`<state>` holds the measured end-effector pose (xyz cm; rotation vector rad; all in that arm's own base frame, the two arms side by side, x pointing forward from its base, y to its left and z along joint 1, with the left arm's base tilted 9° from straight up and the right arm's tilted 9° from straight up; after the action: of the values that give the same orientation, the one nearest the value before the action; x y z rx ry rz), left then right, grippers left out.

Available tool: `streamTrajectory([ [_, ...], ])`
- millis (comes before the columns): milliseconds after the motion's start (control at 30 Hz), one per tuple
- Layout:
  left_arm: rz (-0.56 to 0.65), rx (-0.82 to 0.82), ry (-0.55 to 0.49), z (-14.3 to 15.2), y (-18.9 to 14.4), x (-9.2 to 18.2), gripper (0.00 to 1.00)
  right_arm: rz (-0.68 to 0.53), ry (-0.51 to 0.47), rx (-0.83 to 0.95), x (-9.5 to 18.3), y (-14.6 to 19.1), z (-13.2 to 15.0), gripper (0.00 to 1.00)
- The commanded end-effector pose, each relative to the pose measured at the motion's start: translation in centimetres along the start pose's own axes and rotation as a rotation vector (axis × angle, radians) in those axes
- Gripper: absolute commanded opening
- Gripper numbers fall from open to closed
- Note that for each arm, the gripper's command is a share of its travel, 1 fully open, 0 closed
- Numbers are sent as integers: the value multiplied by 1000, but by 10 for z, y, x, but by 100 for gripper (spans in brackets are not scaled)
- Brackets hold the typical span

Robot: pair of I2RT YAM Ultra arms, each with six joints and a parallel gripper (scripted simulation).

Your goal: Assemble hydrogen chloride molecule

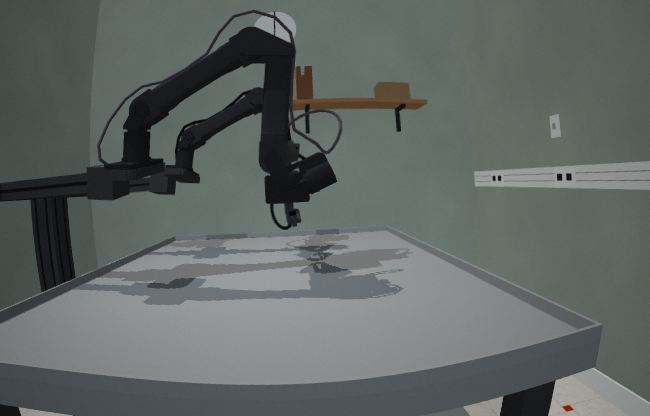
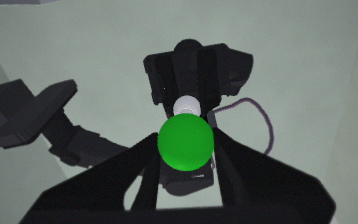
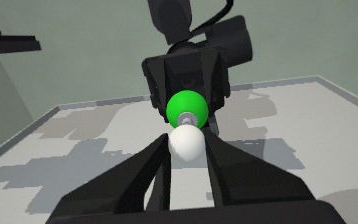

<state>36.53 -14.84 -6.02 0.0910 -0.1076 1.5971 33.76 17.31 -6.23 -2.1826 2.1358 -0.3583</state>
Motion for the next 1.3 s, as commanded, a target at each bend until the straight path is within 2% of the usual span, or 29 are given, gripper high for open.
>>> streamTrajectory([
  [0, 1, -26, 14, 10, -3, 1, 0, -21, -34, 56, -5, -5, -4, 0],
  [467, 1, -26, 14, 10, -3, 1, 0, -10, -27, 95, -2, -18, -16, 0],
  [700, 1, -26, 14, 10, -3, 1, 0, -4, -11, 54, -10, -8, -6, 0],
  [833, 1, -26, 14, 10, -3, 1, 0, -5, -5, 4, -15, 9, 3, 0],
  [1100, 1, -26, 14, 10, -3, 1, 0, 4, -6, -12, -24, 10, 1, 0],
  [1267, -2, -20, 9, 8, -3, -1, 0, -5, -12, -28, -20, 13, 3, 0],
])
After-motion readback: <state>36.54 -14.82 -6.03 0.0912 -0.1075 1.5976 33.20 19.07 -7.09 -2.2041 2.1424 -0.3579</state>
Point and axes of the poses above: on each arm, the point where the finger pads meet when closed, its own x axis back along the fingers, its own y axis across the jaws, z = x × y, the point moved 3 cm from there along x, back along the fingers, and after that the axes turned 7 degrees about x, right-handed, at the moved point
